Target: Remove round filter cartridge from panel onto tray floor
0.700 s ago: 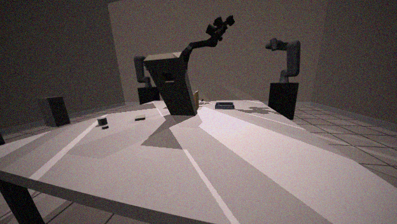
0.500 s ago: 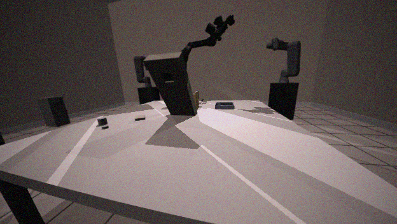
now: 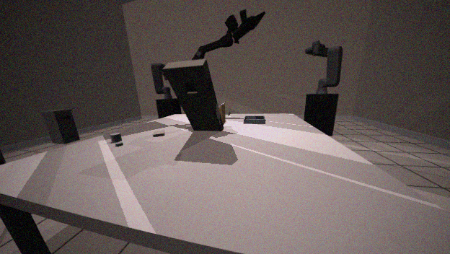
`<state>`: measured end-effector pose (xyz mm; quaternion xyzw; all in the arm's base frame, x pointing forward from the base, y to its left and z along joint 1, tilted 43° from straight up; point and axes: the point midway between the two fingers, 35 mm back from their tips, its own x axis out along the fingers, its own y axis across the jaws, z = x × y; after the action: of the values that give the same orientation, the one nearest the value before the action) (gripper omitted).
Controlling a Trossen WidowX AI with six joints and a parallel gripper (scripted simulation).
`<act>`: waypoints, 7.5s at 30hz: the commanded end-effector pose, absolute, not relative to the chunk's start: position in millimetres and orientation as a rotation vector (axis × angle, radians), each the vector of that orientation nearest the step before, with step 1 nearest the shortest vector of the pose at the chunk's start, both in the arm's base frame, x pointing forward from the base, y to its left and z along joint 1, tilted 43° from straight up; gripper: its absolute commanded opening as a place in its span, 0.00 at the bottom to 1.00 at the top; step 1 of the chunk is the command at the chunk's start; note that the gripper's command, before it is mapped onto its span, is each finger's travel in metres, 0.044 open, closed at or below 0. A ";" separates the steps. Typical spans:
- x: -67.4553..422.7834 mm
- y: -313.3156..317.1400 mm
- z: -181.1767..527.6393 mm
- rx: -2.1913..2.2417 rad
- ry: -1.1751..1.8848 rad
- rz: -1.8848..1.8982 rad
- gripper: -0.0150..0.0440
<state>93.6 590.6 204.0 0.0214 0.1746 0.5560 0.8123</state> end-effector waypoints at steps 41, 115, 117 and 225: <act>273.9 149.1 193.2 -1.025 0.610 -0.209 0.42; 320.3 125.3 173.1 -1.025 0.607 -0.210 0.42; 320.4 125.4 173.3 -1.025 0.607 -0.210 0.42; 332.9 120.0 168.6 -1.031 0.594 -0.212 0.32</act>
<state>332.8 120.4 168.5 -0.4851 0.2790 -0.0993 0.8228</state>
